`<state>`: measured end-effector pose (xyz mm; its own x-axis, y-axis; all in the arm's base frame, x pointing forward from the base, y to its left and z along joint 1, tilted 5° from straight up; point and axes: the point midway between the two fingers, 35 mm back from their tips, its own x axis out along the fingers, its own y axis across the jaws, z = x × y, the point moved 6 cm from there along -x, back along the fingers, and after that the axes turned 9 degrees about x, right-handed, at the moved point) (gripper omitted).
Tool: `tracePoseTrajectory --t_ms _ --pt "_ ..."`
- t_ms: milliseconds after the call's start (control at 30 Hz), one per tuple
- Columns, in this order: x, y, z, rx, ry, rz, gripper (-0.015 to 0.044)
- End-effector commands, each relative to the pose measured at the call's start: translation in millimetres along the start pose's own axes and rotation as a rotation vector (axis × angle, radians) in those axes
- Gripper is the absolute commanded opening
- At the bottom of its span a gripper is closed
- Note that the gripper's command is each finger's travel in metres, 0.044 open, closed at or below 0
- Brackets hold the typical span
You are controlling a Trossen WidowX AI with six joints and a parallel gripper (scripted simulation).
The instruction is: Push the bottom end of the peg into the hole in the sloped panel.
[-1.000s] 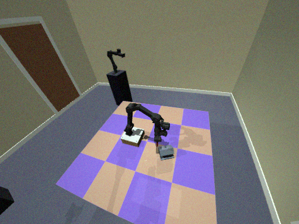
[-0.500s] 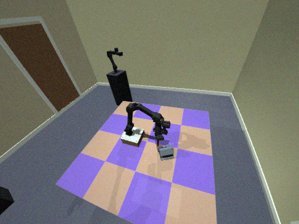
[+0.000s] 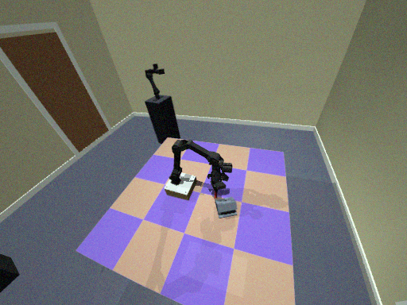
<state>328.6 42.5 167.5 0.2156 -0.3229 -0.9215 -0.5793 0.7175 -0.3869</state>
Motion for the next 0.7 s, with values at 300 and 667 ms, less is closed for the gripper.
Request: tracePoseTrajectory --t_ms 300,667 --pt "-4.8 4.8 5.9 -0.156 -0.001 -0.041 0.0" --pt "-8.9 9.9 10.6 -0.29 0.0 -0.071 0.0"
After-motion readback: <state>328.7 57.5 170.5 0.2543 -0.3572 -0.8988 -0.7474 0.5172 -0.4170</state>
